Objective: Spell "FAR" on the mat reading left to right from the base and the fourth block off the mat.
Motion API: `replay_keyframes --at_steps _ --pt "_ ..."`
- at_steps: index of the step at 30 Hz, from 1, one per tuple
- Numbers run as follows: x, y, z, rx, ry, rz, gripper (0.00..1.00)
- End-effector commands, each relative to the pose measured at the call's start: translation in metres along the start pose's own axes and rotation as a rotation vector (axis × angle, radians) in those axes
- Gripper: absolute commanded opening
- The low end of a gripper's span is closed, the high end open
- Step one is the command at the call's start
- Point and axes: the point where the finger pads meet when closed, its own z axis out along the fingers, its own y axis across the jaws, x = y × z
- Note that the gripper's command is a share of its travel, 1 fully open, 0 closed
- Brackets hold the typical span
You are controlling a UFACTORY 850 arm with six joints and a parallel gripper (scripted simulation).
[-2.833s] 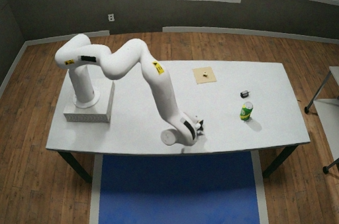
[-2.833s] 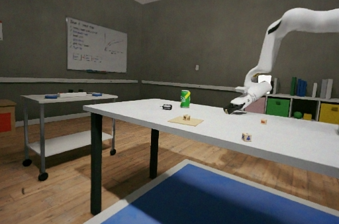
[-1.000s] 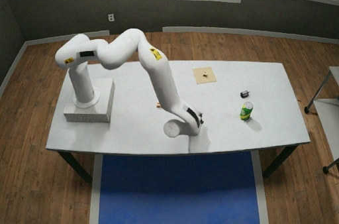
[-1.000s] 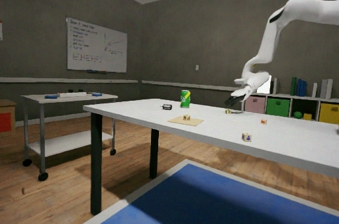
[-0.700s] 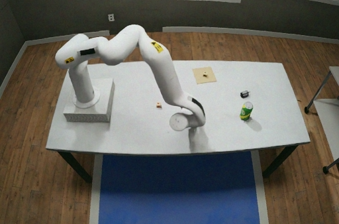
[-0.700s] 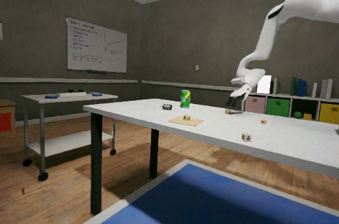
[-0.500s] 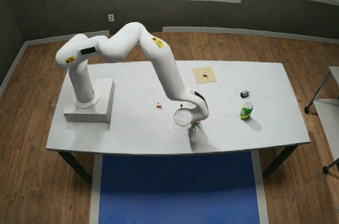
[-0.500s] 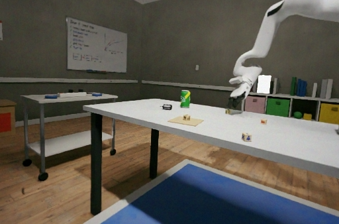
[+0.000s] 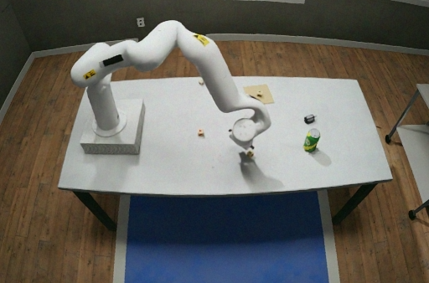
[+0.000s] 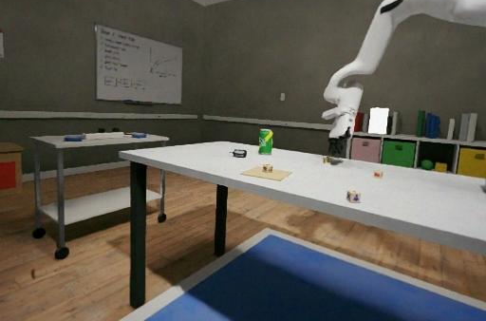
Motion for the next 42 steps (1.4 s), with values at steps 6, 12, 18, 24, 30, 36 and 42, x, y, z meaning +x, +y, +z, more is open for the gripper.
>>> replay_keyframes --at_steps 6,12,18,24,30,36,42 --pt "0.001 0.011 -0.014 -0.06 -0.216 0.029 0.43" --pt "0.008 0.024 -0.028 -0.143 -0.31 0.034 0.43" --pt "0.018 0.038 -0.041 -0.228 -0.371 0.033 0.43" --pt "0.025 0.045 -0.048 -0.273 -0.395 0.031 0.43" --pt "0.025 0.045 -0.048 -0.275 -0.395 0.031 1.0" --pt "0.025 0.045 -0.048 -0.275 -0.395 0.031 1.0" --pt "0.026 0.019 -0.038 -0.289 -0.37 0.132 1.0"
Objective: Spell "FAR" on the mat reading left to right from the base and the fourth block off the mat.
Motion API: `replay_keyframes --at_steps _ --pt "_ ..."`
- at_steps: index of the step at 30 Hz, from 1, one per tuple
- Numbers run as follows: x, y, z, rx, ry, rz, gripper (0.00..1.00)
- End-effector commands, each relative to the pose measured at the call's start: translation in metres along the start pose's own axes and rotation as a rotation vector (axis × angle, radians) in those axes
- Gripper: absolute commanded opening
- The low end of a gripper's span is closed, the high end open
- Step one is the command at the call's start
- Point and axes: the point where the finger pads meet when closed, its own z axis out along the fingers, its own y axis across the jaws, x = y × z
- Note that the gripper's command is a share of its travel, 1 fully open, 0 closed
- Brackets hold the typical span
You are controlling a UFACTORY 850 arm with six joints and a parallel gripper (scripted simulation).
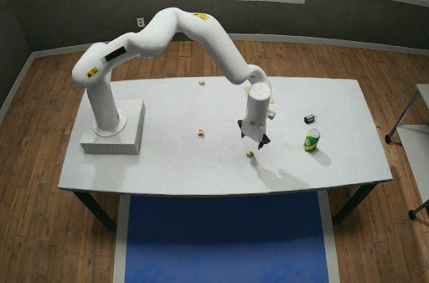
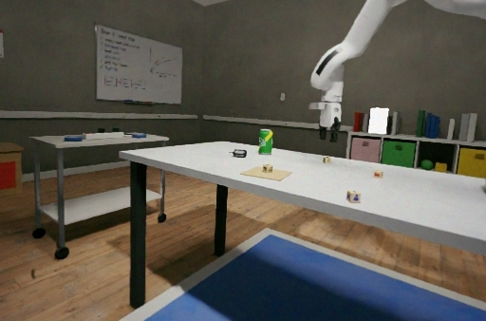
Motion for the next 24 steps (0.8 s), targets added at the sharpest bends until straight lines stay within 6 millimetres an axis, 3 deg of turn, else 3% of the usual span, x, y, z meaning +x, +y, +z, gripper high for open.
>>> replay_keyframes --at_steps 1,9,11,12,24 --pt "0.002 -0.037 0.001 0.006 0.014 0.138 1.0" --pt "-0.002 -0.084 0.003 0.013 0.022 0.31 1.0" --pt "-0.002 -0.084 0.003 0.013 0.022 0.31 1.0" --pt "-0.006 -0.103 0.003 0.015 0.023 0.378 1.0" --pt "-0.029 -0.178 0.004 0.014 0.016 0.645 1.0"
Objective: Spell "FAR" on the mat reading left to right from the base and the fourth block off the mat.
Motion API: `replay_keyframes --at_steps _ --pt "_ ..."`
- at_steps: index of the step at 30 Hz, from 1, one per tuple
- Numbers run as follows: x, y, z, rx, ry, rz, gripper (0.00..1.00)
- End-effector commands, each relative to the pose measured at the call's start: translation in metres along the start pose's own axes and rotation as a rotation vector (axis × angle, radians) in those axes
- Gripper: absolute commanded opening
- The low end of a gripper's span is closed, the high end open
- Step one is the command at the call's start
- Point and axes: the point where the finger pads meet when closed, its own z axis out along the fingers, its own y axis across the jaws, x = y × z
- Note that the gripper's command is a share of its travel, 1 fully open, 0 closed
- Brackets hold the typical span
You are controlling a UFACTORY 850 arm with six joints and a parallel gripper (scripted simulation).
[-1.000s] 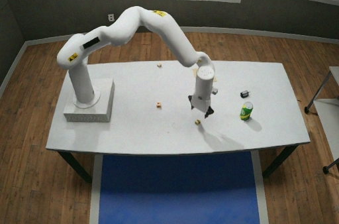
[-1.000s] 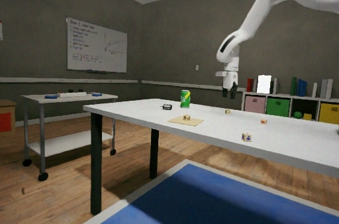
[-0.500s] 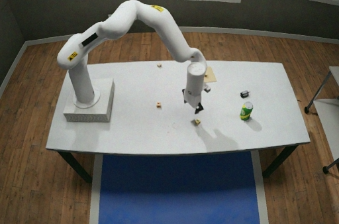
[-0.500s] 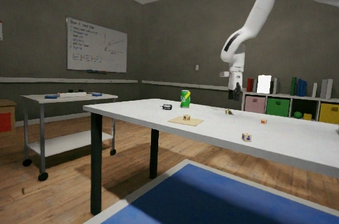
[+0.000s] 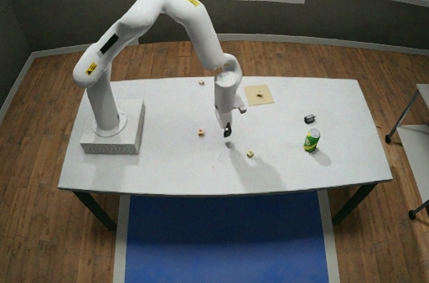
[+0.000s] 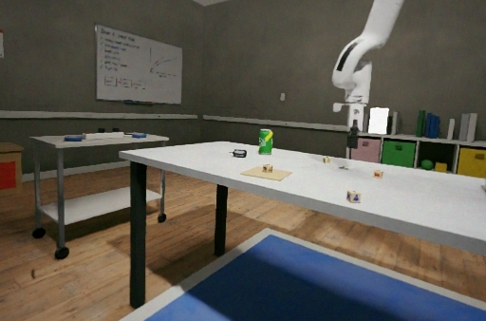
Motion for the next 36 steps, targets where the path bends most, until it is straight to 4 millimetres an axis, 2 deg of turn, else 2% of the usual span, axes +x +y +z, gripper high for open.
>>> replay_keyframes --at_steps 1,4,5,11,14,15,36 --pt "-0.03 -0.026 -0.001 -0.021 0.008 0.137 1.0" --pt "-0.035 -0.031 -0.001 -0.023 0.007 0.16 1.0" --pt "-0.051 -0.042 -0.001 -0.028 0.005 0.222 1.0" --pt "-0.086 -0.063 -0.001 -0.041 0.001 0.35 1.0" --pt "-0.09 -0.065 -0.001 -0.043 0.0 0.364 1.0" --pt "-0.09 -0.065 -0.001 -0.043 0.0 0.364 0.64" --pt "-0.09 -0.065 -0.001 -0.043 0.0 0.364 0.64"
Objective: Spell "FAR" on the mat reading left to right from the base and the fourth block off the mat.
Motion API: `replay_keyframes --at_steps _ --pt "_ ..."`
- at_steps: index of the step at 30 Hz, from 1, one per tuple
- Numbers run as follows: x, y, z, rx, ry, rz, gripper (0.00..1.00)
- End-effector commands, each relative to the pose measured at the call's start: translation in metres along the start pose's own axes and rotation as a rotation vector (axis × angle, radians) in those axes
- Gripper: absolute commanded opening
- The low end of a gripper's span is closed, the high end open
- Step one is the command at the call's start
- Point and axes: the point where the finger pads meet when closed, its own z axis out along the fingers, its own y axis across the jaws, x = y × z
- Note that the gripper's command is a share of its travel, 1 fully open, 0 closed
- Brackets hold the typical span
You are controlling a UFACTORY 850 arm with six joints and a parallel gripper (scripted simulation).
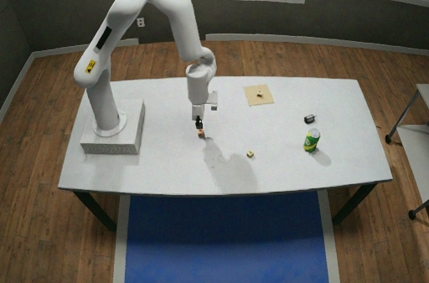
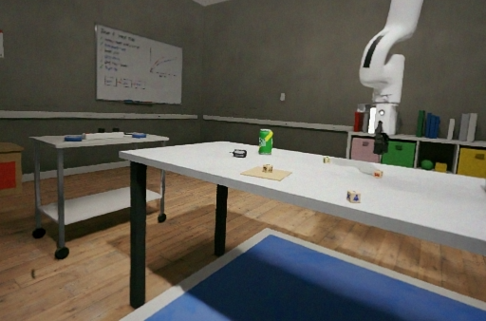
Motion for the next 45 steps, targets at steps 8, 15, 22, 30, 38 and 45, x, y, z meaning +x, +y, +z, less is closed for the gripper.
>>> replay_keyframes --at_steps 8,15,22,30,38,45 --pt "0.001 0.0 -0.001 0.0 0.002 0.0 0.64" --pt "0.001 0.0 -0.001 0.0 0.002 0.0 0.64" --pt "0.001 0.0 0.0 0.0 0.002 0.0 0.64" --pt "0.001 0.0 0.007 0.003 0.003 0.0 0.64" --pt "0.001 0.0 0.018 0.003 0.003 0.0 0.64" --pt "0.0 -0.001 0.03 0.003 0.003 0.0 0.64"
